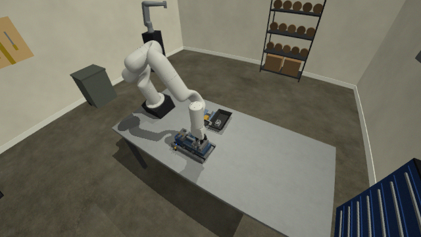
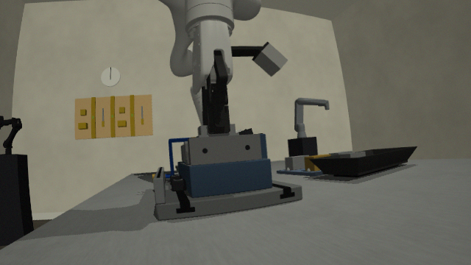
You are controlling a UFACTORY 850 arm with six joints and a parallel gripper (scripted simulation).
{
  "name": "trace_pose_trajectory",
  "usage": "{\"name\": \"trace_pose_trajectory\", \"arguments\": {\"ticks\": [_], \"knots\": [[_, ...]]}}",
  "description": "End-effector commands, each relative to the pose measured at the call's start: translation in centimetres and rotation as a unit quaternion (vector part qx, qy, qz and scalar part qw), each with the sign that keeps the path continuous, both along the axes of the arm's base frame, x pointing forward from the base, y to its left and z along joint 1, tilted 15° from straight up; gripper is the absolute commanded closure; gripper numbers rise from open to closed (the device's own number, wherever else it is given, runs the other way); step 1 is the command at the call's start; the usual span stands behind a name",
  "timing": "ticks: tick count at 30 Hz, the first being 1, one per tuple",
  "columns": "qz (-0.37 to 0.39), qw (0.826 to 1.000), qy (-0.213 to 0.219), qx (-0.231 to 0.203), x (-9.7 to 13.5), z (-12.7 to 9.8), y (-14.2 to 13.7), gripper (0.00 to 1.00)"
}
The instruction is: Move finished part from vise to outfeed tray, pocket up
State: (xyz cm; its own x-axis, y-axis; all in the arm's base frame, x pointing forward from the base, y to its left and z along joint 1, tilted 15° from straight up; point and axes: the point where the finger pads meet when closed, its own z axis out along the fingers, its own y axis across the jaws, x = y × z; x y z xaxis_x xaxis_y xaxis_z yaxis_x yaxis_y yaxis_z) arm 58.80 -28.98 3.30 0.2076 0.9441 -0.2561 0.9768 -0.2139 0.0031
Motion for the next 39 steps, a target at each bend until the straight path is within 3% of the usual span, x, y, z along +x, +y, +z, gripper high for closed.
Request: {"name": "trace_pose_trajectory", "arguments": {"ticks": [1,39], "knots": [[0.000,1.000,-0.001,0.000,0.1,0.1,0.0,1.00],[0.000,1.000,-0.001,0.000,0.3,4.4,1.1,1.00]]}}
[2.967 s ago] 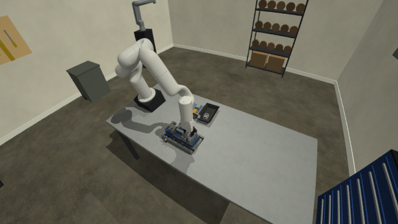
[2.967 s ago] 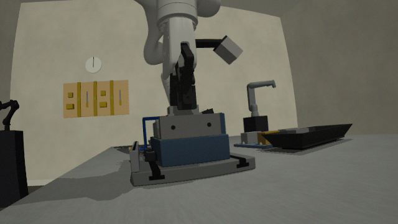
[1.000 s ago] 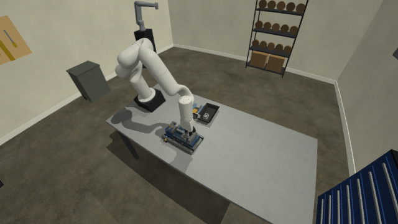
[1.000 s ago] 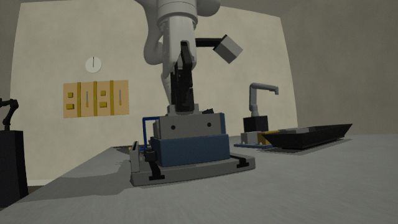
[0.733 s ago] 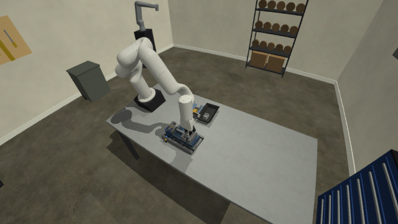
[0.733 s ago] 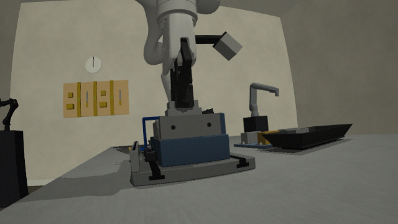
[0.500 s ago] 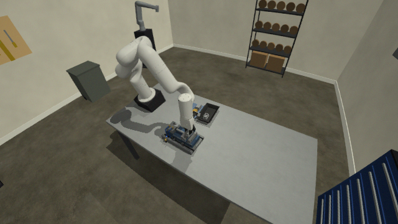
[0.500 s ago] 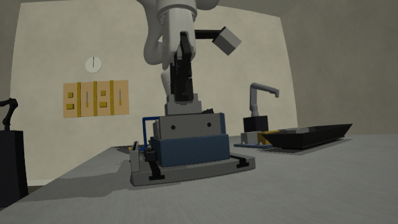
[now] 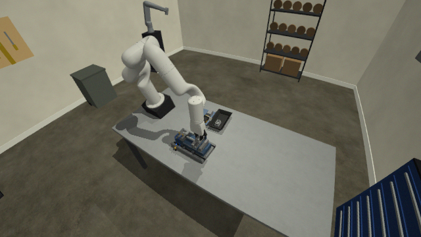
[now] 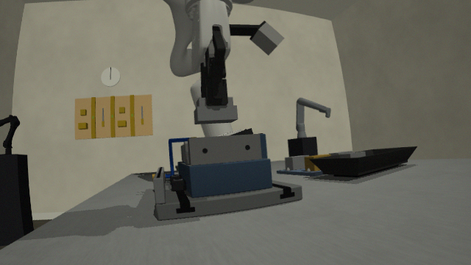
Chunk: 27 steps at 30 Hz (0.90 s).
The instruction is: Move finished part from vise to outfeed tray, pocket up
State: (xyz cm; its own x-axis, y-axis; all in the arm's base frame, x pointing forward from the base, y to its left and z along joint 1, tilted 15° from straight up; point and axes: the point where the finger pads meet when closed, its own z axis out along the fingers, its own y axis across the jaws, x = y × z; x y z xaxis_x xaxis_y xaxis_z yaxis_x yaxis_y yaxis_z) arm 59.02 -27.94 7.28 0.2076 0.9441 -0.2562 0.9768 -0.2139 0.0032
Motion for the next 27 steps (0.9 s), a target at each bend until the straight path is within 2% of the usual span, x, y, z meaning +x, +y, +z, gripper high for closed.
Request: {"name": "trace_pose_trajectory", "arguments": {"ticks": [1,12,19,21,22,27], "knots": [[0.000,1.000,-0.001,0.000,0.1,0.5,0.1,1.00],[0.001,1.000,-0.001,0.000,0.3,0.5,0.5,1.00],[0.008,1.000,0.000,0.003,2.6,-1.1,6.1,1.00],[0.008,1.000,0.000,0.003,2.6,-1.1,6.1,1.00],[0.010,1.000,0.000,0.003,3.3,-1.6,7.9,1.00],[0.015,1.000,0.001,0.005,4.4,-2.6,11.7,1.00]]}}
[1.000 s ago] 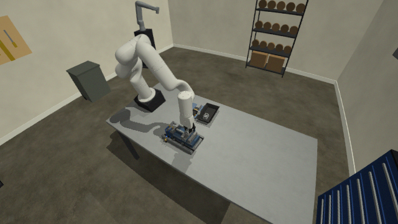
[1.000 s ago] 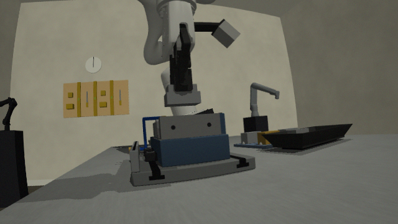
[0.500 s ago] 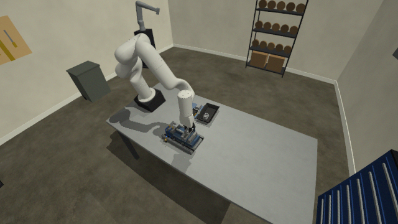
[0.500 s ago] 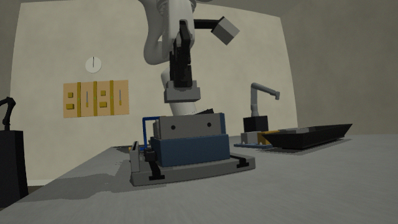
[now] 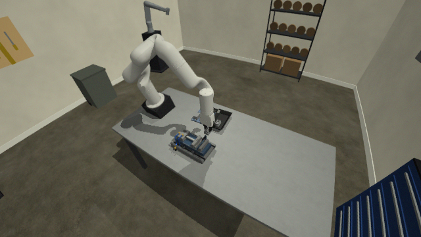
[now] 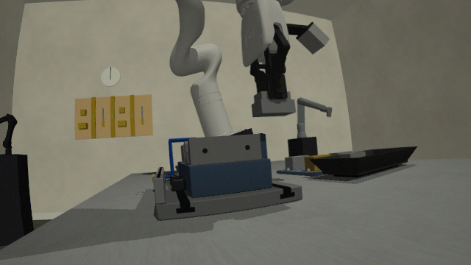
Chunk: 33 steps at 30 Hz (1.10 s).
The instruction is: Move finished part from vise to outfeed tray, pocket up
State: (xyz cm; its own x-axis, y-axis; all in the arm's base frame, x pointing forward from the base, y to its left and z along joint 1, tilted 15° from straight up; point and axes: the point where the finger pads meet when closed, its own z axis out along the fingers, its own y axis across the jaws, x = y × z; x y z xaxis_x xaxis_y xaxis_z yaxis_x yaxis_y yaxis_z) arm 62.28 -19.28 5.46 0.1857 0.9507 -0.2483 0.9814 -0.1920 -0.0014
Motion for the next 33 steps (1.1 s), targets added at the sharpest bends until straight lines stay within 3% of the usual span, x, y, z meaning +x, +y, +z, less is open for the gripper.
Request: {"name": "trace_pose_trajectory", "arguments": {"ticks": [1,9,11,12,17,26,28,30,33], "knots": [[0.004,1.000,0.000,0.000,1.3,-1.0,3.9,1.00],[0.012,1.000,0.002,0.001,2.5,-2.6,10.2,1.00],[0.012,1.000,0.002,0.001,2.5,-2.6,10.2,1.00],[0.014,1.000,0.003,0.002,2.7,-3.2,12.5,1.00],[0.019,1.000,0.004,0.001,2.9,-4.2,16.1,1.00],[0.027,1.000,0.007,0.000,2.7,-6.1,23.3,1.00],[0.027,1.000,0.007,0.000,2.7,-6.1,23.3,1.00],[0.030,1.000,0.008,-0.001,2.4,-6.9,26.2,1.00],[0.033,0.999,0.009,-0.001,2.0,-7.4,28.3,1.00]]}}
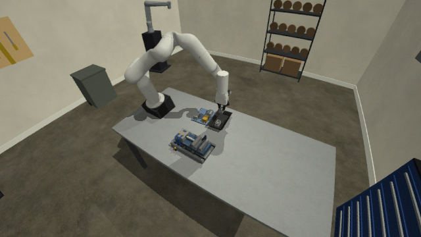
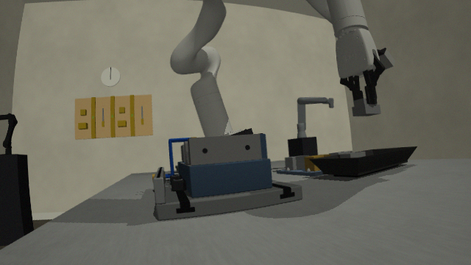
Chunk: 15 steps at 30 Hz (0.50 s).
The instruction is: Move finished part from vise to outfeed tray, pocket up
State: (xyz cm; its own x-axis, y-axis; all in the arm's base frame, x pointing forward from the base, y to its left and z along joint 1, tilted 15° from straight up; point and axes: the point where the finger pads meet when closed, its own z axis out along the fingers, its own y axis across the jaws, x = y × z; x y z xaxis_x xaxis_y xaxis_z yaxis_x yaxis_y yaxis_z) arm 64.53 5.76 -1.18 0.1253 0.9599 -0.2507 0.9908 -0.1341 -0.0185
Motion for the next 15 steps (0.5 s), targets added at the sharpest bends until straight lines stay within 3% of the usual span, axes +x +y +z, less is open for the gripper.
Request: {"name": "trace_pose_trajectory", "arguments": {"ticks": [1,15], "knots": [[0.004,1.000,0.000,-0.002,-0.35,-0.96,3.90,1.00],[0.005,1.000,0.001,-0.002,-0.49,-1.16,4.63,1.00]]}}
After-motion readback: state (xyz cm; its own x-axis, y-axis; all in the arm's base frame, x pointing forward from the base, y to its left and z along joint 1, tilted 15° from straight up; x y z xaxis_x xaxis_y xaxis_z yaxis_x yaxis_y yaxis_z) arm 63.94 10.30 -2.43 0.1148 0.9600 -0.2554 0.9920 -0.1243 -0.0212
